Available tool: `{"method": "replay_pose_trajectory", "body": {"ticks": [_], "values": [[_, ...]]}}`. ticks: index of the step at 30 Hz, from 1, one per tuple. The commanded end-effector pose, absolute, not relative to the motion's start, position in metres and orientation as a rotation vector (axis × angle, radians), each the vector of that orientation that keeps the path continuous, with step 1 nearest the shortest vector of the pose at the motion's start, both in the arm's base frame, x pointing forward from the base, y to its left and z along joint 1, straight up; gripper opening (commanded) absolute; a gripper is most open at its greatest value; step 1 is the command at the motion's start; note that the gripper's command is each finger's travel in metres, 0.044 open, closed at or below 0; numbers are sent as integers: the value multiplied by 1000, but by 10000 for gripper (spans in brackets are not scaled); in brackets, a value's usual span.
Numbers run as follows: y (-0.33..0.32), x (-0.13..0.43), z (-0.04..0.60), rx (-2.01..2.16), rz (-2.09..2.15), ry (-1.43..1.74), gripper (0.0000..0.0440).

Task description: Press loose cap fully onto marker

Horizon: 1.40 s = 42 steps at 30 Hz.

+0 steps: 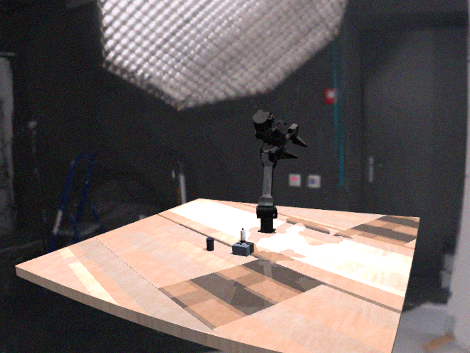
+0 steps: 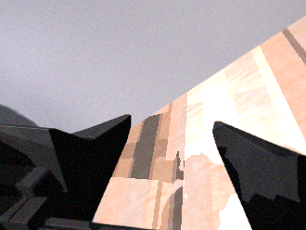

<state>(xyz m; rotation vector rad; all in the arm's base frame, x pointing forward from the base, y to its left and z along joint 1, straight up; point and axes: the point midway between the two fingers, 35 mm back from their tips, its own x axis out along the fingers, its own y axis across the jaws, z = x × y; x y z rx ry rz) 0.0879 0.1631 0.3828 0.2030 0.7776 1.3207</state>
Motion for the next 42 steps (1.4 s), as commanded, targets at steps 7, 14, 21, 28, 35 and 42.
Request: {"method": "replay_pose_trajectory", "body": {"ticks": [7, 14, 21, 28, 35, 42], "values": [[160, 112, 373, 192, 1268, 810, 332], [157, 130, 366, 186, 1230, 834, 332], [151, 149, 358, 180, 1188, 858, 332], [142, 167, 349, 171, 1140, 880, 331], [131, 185, 339, 160, 1091, 902, 331], [118, 202, 329, 147, 1043, 922, 330]]}}
